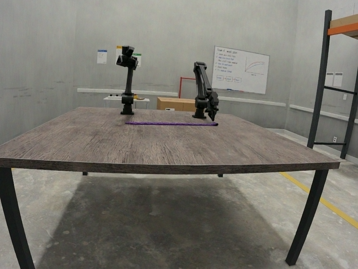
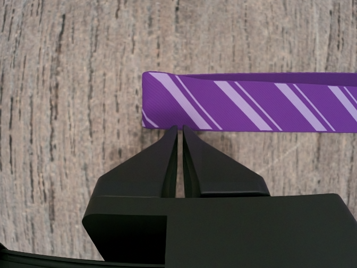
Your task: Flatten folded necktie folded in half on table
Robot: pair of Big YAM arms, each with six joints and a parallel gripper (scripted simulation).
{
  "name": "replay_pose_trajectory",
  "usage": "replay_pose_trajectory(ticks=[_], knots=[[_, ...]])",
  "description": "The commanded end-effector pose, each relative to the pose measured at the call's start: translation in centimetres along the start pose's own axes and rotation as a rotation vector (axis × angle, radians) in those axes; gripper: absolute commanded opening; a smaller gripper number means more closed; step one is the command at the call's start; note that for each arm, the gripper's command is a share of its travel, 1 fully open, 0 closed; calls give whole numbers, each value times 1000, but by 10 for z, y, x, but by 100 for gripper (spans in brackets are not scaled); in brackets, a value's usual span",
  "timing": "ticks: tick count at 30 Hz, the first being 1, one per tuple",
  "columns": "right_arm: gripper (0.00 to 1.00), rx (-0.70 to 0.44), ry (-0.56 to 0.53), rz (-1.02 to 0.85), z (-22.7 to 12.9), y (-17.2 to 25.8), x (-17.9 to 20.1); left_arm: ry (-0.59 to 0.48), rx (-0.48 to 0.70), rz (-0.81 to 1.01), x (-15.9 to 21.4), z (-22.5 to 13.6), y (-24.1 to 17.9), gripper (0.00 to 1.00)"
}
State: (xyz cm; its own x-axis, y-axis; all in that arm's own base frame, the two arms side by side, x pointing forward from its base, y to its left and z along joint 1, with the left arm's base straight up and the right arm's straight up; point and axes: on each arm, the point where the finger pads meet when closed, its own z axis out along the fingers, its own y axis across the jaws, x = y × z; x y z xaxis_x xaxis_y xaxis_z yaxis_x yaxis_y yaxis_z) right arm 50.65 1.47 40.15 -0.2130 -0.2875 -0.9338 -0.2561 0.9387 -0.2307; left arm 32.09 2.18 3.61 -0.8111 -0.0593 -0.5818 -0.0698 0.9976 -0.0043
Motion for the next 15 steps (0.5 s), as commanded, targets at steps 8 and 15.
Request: replay_pose_trajectory(ticks=[8, 15], knots=[[100, 144, -158, 185, -9, -23, -52, -77, -2, 4, -43, -9, -1, 4], [100, 198, -206, 241, -10, -32, -66, -77, -2, 4, -43, -9, -1, 4]])
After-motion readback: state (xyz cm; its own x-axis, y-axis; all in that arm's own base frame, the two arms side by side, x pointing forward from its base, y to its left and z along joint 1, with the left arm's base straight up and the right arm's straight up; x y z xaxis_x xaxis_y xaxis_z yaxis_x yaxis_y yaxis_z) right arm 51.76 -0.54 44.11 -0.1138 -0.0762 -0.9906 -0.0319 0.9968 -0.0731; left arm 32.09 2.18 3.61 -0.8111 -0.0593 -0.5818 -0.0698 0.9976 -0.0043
